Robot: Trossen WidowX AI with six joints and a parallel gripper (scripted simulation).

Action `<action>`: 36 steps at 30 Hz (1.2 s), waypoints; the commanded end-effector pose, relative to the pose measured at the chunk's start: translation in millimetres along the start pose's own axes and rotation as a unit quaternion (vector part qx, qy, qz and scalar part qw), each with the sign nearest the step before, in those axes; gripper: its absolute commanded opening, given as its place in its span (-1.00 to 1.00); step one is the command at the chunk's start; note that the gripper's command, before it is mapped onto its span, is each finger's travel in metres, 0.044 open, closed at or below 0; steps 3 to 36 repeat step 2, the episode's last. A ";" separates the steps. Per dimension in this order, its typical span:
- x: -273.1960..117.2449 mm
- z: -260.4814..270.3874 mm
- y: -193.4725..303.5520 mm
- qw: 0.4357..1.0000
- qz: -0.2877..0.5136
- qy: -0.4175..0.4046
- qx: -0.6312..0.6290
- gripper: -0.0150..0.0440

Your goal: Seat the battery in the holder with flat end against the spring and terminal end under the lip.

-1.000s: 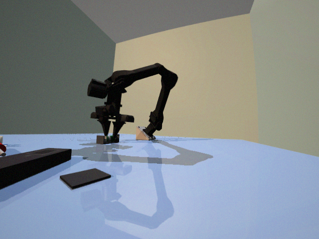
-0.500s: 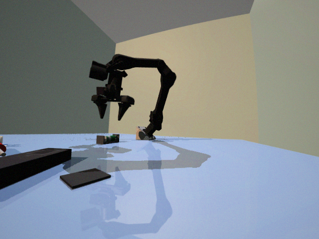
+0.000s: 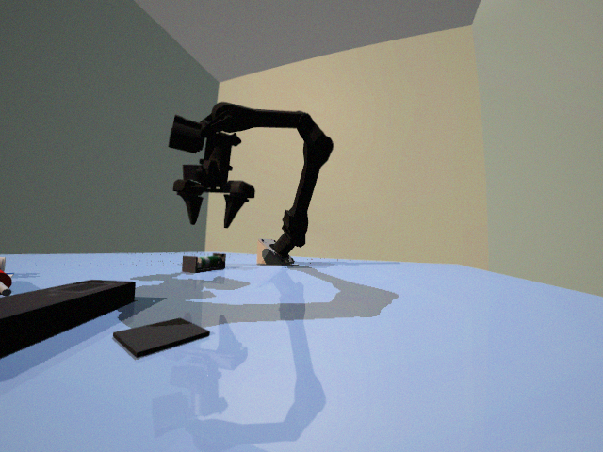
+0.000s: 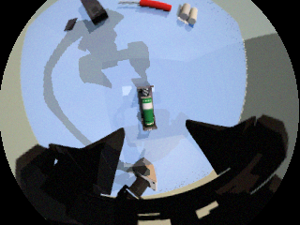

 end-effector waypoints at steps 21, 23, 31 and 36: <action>0.1 0.0 0.2 1.000 0.003 0.001 -0.001 1.00; 0.1 0.0 0.2 1.000 0.003 0.001 -0.001 1.00; 0.1 0.0 0.2 1.000 0.003 0.001 -0.001 1.00; 0.1 0.0 0.2 1.000 0.003 0.001 -0.001 1.00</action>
Point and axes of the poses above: the point midway between the two fingers, 35 mm back from their tips, its own x axis out along the fingers, its own z axis across the jaws, y = z × x, the point moved 9 cm from there along -x, back along the fingers, and after that the axes turned 12 degrees about -x, right-handed, at the moved point
